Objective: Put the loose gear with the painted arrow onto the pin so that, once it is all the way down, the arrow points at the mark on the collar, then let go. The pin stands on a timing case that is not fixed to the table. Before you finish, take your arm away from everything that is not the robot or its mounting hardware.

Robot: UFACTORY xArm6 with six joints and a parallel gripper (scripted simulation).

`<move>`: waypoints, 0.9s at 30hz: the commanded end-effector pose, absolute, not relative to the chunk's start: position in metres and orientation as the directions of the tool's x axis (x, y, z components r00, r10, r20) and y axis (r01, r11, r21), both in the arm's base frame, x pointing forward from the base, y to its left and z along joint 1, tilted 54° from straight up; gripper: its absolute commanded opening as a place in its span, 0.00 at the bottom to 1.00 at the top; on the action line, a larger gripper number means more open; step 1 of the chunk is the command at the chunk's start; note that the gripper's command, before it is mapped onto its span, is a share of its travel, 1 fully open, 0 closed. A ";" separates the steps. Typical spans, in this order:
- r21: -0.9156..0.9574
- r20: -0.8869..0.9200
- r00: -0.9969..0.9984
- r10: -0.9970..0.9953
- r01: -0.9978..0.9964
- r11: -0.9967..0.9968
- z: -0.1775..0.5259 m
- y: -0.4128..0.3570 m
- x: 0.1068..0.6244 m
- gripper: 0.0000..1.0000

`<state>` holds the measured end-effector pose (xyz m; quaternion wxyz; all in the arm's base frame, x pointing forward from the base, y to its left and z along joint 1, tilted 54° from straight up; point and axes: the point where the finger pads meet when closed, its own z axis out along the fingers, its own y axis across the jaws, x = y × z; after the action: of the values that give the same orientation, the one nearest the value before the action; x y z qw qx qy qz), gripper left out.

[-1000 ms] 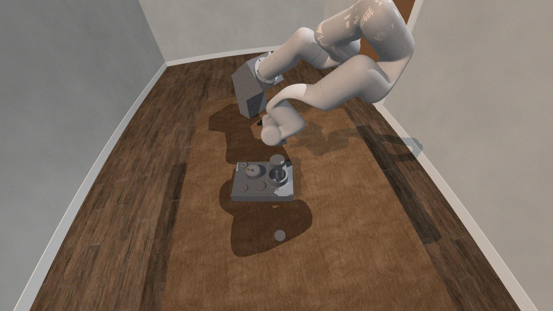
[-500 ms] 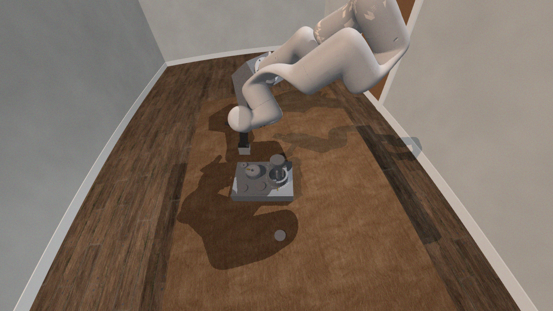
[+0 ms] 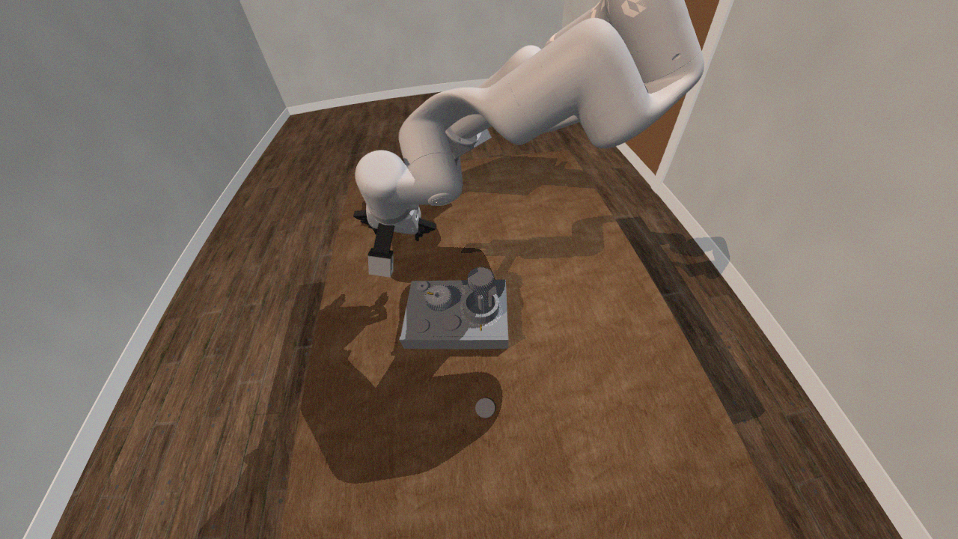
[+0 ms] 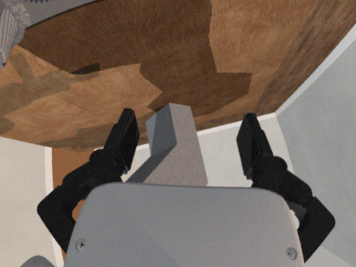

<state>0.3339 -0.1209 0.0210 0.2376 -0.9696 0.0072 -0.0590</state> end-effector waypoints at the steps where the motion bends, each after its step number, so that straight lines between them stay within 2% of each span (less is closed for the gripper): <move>1: -0.506 0.172 0.982 -0.084 0.014 -0.862 0.028 -0.110 0.348 1.00; 27: -0.649 0.404 0.871 -0.279 0.058 -0.759 0.075 -0.058 0.408 1.00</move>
<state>0.3990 -0.0635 0.0677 0.3338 -0.9148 0.0545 -0.2207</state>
